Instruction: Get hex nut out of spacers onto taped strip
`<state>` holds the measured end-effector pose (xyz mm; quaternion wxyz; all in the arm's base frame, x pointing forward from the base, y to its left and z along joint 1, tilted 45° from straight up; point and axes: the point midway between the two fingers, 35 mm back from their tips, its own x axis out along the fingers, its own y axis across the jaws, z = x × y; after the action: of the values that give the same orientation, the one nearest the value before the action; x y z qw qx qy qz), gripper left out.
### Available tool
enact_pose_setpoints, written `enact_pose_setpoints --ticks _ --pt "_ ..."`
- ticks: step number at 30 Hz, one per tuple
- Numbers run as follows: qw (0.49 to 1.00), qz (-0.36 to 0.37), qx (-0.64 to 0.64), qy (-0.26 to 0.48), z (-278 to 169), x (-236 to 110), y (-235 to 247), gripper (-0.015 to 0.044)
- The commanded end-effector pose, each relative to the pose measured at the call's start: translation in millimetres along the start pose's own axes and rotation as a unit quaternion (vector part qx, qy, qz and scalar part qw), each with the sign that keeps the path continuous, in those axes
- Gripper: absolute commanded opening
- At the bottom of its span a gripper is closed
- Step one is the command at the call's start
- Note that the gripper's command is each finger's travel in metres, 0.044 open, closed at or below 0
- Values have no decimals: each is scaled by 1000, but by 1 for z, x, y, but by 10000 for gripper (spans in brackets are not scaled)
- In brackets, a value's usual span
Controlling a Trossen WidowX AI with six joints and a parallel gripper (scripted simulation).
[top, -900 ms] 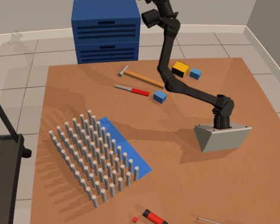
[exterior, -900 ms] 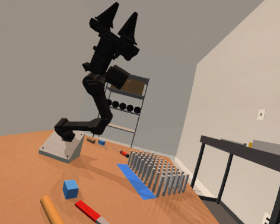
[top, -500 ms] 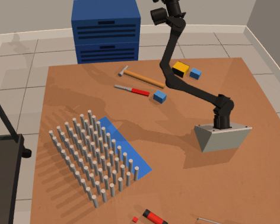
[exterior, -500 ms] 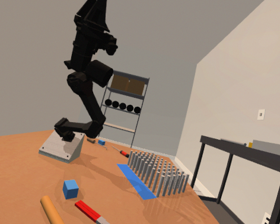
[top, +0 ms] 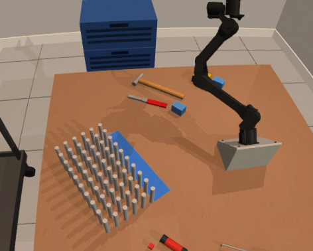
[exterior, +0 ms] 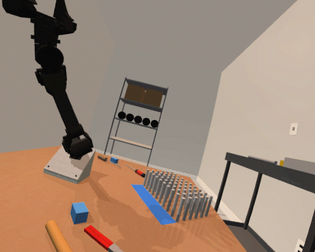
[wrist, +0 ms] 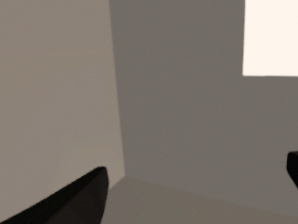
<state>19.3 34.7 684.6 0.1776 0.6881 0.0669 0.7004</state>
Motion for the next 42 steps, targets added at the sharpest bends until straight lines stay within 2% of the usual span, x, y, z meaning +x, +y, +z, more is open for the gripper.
enact_pose_setpoints --ticks 1,9,17,24,30,42 --pt "993 -45 -110 20 -38 1 -41 440" --pt "941 -139 -305 48 -67 -7 -140 440" --pt "846 -239 -473 68 -43 -32 -237 440" --pt "743 -325 -580 80 8 -66 -302 440" --pt "652 -409 -634 72 72 -112 -347 440" --pt "447 -567 -689 62 205 -226 -374 440"
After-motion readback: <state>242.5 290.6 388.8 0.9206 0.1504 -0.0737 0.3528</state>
